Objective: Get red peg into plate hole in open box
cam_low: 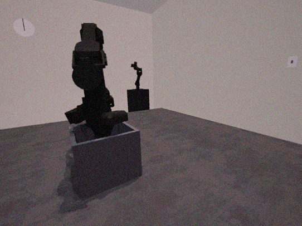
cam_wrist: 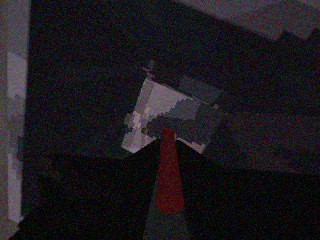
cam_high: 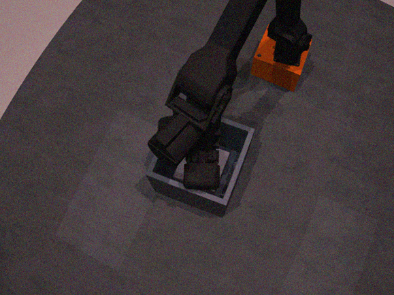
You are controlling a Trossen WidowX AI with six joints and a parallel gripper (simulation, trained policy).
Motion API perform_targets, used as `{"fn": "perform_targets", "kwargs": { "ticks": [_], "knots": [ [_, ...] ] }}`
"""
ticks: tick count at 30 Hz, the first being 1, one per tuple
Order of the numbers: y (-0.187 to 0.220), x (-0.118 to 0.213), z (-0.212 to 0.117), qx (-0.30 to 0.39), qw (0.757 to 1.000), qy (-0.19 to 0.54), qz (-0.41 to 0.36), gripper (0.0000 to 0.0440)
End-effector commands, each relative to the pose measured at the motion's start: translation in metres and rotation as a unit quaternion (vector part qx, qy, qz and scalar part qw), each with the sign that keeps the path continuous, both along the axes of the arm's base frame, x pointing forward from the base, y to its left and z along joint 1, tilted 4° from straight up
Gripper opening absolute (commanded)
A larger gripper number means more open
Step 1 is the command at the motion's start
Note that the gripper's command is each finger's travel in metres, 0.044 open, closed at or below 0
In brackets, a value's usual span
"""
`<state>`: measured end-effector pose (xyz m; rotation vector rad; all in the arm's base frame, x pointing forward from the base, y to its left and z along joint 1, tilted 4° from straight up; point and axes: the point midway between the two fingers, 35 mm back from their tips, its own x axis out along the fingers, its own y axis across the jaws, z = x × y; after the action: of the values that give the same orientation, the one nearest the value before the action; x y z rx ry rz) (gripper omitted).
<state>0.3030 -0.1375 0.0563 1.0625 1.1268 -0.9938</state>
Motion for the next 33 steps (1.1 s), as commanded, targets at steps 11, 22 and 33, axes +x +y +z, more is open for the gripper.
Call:
{"fn": "perform_targets", "kwargs": {
  "ticks": [11,22,33],
  "knots": [
    [0.0,0.003,-0.01,0.02,0.999,0.022,0.022,0.0116],
    [-0.006,0.008,0.013,0.075,0.997,0.0,0.012,0.0182],
    [-0.017,0.019,0.044,0.109,0.993,-0.045,0.009,0.0211]
  ]
}}
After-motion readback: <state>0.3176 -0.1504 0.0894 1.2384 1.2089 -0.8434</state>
